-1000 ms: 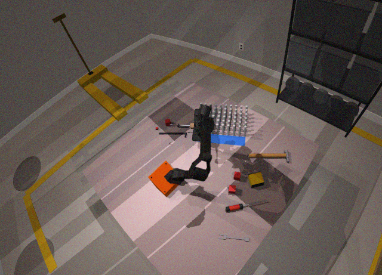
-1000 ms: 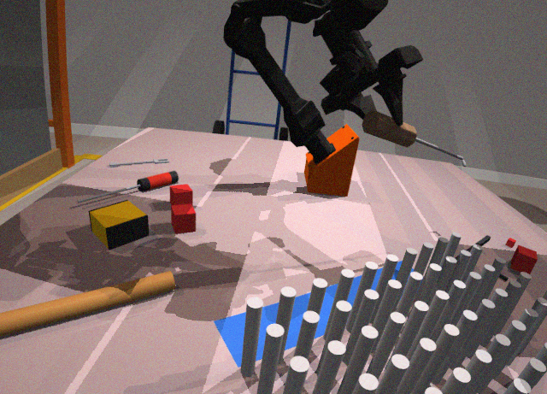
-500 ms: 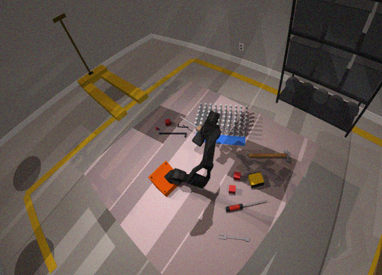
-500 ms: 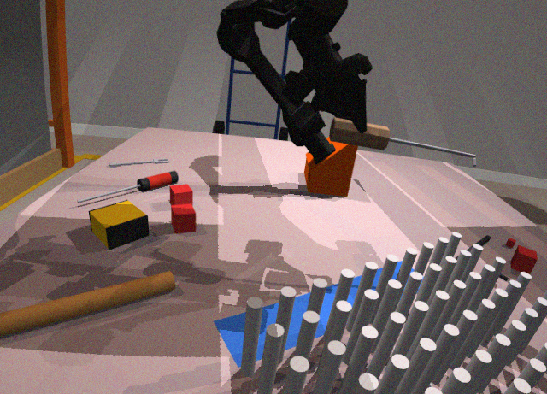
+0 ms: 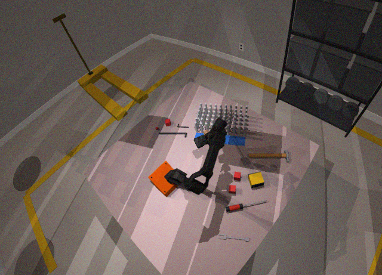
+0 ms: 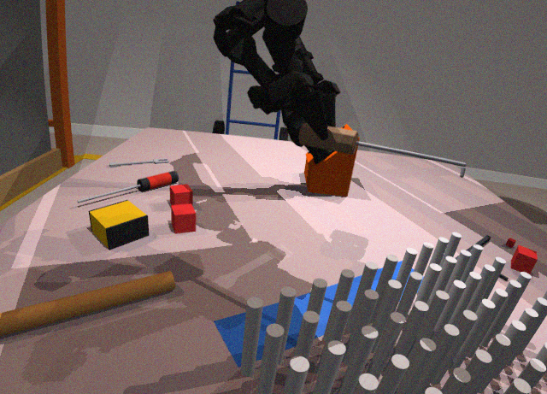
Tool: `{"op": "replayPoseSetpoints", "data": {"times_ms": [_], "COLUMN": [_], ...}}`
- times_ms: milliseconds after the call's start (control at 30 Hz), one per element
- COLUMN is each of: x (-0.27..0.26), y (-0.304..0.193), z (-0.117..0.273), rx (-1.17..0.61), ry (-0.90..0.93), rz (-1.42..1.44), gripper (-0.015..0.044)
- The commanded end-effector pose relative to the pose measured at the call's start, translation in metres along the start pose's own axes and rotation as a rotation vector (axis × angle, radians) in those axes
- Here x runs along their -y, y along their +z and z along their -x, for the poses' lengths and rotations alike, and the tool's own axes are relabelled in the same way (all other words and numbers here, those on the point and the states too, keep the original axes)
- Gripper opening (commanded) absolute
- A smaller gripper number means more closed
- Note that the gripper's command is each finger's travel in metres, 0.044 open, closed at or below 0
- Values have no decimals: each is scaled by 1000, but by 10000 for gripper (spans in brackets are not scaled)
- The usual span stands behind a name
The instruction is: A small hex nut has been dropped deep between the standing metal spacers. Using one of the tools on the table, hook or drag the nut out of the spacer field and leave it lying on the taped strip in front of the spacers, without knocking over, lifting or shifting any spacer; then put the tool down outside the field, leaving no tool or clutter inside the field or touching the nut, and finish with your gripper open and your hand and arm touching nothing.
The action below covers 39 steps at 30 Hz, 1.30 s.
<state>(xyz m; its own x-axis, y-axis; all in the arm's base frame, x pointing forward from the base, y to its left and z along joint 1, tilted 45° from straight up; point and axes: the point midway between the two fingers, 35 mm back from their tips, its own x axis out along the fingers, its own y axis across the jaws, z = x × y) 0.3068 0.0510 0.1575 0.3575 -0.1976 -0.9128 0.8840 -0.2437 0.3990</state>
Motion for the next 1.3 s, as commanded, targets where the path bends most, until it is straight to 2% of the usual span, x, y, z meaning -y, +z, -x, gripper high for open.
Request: {"op": "replayPoseSetpoints", "data": {"times_ms": [0, 500, 800, 1267], "x": [-1, -3, -3, -6], "y": [11, 55, 57, 94], "z": [6, 21, 21, -38], "rx": [-7, 9, 9, 9], "ry": [8, 41, 43, 36], "rz": [-154, -665, -688, -689], "gripper": [0, 0, 0, 0]}}
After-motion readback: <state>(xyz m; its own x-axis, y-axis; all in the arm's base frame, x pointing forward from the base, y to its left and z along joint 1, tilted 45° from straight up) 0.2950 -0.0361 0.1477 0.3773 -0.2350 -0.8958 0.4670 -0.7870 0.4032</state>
